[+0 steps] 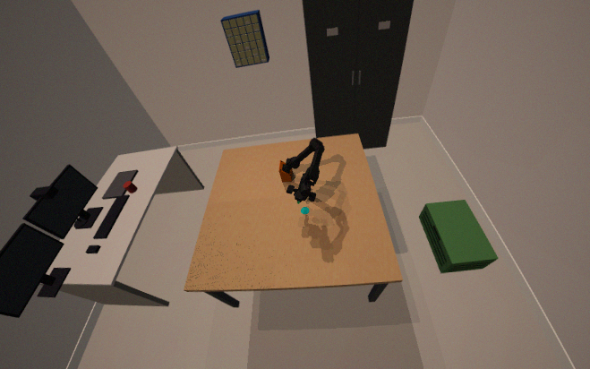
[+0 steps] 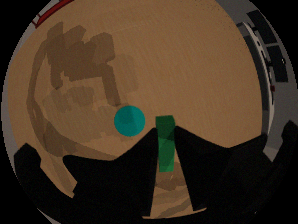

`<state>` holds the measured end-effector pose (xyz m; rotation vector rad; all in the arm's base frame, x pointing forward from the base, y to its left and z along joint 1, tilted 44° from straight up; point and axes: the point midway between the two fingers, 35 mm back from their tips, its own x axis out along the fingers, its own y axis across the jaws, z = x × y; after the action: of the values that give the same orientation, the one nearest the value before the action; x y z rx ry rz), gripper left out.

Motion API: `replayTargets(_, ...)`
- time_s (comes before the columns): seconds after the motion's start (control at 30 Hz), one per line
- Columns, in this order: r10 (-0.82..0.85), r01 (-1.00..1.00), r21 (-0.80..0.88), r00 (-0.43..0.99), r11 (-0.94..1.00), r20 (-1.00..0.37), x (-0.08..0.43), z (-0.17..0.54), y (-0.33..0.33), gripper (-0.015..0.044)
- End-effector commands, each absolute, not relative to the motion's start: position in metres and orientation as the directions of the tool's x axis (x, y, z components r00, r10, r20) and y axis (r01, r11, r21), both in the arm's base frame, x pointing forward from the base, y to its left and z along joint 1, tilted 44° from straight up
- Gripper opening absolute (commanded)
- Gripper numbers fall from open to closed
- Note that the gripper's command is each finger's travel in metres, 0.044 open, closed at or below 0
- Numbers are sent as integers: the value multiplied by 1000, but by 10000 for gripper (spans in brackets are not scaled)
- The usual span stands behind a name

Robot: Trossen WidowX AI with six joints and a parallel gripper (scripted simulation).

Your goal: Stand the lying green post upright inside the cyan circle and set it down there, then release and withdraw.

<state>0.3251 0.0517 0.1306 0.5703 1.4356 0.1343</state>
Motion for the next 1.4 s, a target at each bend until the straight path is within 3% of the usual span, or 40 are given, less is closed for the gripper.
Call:
replayTargets(0.0,394,248,427,172,870,-903,324,129,52,23)
replayTargets(1.37,214,260,319,365,911,-906,329,120,57,23)
